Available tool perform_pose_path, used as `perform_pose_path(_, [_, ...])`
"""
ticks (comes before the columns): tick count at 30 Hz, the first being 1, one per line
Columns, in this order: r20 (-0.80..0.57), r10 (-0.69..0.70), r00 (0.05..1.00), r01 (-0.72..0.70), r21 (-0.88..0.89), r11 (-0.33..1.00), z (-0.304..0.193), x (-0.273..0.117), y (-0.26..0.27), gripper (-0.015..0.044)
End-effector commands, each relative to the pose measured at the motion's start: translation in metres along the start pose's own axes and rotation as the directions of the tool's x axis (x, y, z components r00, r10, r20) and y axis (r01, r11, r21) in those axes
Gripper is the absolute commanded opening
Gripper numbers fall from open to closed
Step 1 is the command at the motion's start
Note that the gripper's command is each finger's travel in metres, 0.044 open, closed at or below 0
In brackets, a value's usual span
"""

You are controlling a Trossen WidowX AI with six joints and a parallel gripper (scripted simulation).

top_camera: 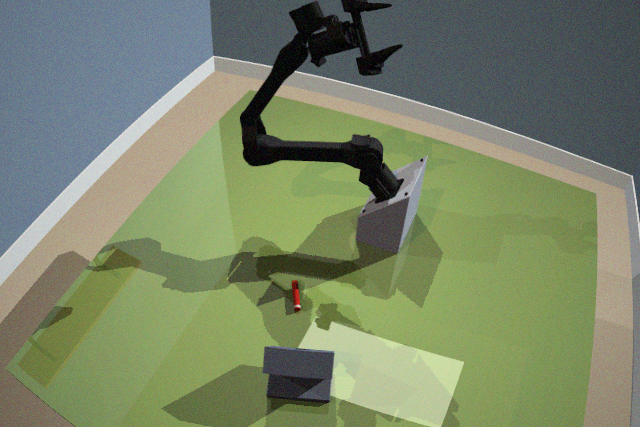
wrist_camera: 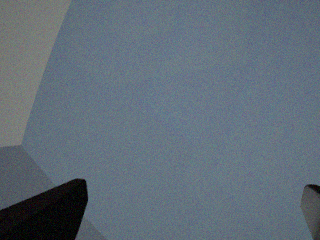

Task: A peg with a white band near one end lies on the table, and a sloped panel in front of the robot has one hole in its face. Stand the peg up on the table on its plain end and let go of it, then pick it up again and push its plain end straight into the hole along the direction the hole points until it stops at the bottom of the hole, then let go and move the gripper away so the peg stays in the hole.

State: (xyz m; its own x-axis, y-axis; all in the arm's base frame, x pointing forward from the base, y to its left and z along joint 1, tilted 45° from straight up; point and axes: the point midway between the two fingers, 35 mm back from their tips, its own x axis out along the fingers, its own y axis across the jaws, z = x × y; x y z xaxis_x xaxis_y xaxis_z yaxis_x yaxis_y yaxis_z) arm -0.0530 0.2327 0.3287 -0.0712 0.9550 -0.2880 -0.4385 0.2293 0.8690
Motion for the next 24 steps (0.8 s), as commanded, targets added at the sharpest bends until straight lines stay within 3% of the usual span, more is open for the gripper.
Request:
perform_pose_path(1, [0.085,-0.108,0.99,0.115,-0.078,0.99,0.018,0.017,-0.017,0.044])
perform_pose_path(11, [0.241,-0.346,0.907,0.389,-0.16,0.907,0.062,0.043,-0.064,0.044])
perform_pose_path(24, [0.366,-0.604,0.708,0.686,-0.154,0.711,0.122,0.046,-0.133,0.044])
